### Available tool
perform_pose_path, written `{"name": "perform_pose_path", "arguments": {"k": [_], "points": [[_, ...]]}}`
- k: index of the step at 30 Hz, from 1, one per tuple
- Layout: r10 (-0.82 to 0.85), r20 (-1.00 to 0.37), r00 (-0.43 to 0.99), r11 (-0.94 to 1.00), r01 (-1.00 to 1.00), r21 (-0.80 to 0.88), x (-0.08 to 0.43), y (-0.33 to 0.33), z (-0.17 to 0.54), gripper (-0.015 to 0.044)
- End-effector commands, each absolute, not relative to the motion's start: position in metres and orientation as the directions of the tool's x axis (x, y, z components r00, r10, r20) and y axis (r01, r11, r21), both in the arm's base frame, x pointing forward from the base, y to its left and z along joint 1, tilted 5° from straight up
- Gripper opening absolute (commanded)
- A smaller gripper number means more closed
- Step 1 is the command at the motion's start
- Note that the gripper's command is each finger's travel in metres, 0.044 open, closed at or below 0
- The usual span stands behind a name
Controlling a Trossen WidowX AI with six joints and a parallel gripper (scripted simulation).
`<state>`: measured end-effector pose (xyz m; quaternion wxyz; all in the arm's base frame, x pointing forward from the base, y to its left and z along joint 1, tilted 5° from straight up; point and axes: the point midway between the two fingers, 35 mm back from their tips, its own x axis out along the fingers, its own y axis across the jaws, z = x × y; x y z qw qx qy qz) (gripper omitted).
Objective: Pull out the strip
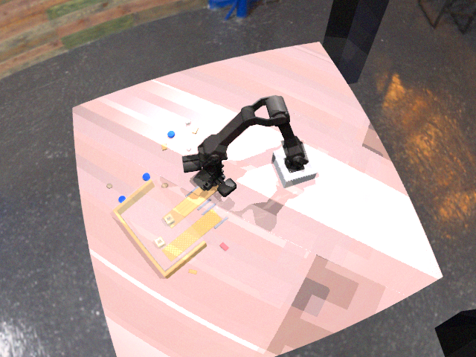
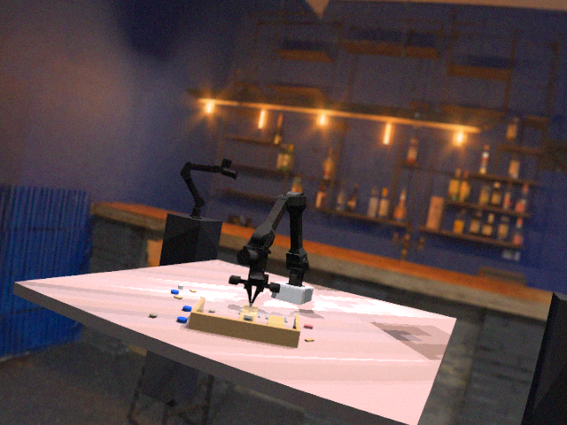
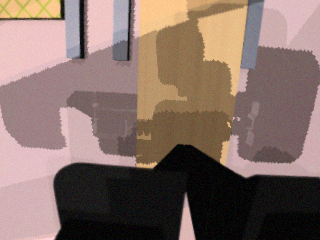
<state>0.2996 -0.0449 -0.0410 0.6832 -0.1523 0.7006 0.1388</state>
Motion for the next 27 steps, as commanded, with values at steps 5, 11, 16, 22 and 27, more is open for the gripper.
{"name": "perform_pose_path", "arguments": {"k": [5,11,16,22,27], "points": [[-0.031,-0.998,-0.057,0.916,-0.401,-0.006,0.279,-0.052,-0.047,0.0],[-0.032,-0.998,-0.057,0.916,-0.401,-0.006,0.272,-0.055,-0.046,0.0],[-0.032,-0.998,-0.058,0.916,-0.401,-0.006,0.266,-0.058,-0.046,0.0],[-0.032,-0.998,-0.058,0.916,-0.401,-0.006,0.259,-0.061,-0.045,0.0],[-0.032,-0.998,-0.059,0.916,-0.401,-0.006,0.253,-0.063,-0.045,0.0]]}}
